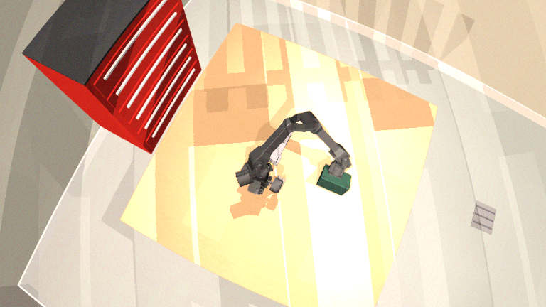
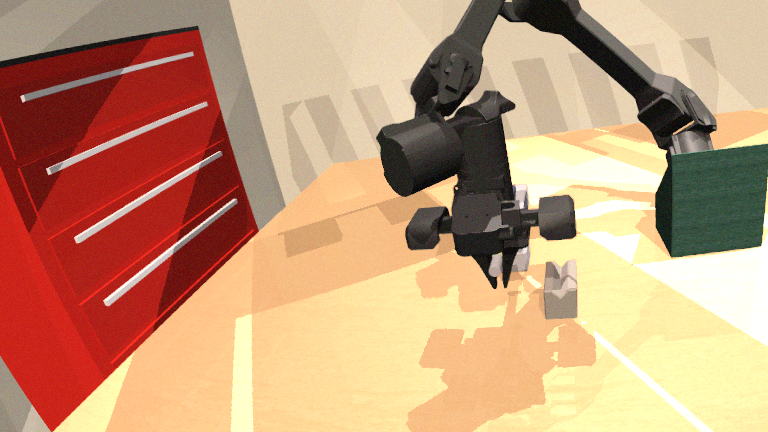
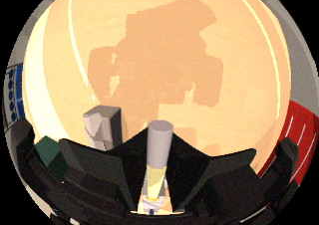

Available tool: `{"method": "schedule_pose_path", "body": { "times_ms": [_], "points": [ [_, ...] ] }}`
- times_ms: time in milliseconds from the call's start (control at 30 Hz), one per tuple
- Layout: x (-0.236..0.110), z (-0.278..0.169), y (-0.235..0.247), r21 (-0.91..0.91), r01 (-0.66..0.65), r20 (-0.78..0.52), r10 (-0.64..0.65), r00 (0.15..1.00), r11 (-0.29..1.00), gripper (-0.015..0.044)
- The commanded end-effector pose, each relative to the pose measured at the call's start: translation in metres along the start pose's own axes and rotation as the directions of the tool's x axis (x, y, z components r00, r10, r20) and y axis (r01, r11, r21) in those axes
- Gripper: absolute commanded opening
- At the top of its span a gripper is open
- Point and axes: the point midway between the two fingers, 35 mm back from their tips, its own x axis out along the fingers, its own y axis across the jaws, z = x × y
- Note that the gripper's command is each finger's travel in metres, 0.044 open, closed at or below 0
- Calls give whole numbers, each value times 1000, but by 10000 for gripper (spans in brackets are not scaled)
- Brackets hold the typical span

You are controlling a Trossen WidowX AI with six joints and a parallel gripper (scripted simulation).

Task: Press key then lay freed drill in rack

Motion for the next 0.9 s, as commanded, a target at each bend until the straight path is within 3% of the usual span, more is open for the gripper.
{"method": "schedule_pose_path", "body": {
  "times_ms": [0,867],
  "points": [
    [-3,1,-1,7,1,6,-1,1000,1000,0],
    [-10,1,-1,7,1,6,-1,1000,1000,0]
  ]
}}
